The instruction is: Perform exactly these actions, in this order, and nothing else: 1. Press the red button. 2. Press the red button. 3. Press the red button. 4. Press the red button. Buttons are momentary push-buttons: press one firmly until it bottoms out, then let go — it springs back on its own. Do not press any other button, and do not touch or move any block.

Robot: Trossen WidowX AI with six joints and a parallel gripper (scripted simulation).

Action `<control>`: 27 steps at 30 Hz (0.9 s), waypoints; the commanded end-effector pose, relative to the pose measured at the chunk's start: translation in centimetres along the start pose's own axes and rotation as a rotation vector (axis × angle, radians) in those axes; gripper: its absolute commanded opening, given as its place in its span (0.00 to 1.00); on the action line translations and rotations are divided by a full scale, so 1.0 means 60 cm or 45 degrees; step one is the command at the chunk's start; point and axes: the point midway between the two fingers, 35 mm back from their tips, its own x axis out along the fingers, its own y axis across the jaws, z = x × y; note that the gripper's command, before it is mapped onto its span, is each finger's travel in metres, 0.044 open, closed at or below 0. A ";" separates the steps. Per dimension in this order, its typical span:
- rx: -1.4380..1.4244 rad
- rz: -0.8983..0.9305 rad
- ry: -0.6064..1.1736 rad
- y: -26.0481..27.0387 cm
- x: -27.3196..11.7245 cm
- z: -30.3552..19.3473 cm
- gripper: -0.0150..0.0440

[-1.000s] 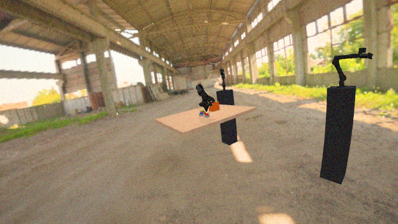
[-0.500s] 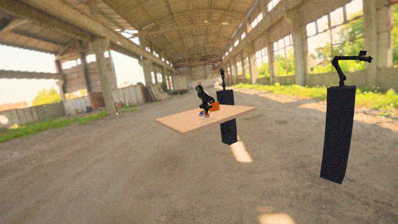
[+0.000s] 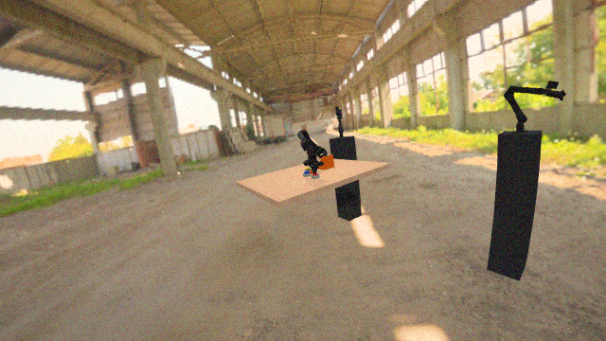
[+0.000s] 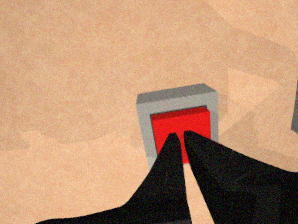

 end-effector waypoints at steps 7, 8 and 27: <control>-0.012 -0.010 0.006 -0.003 0.004 -0.003 0.29; -0.012 -0.010 0.006 -0.003 0.004 -0.003 0.29; -0.017 -0.005 0.011 -0.014 -0.155 -0.093 0.69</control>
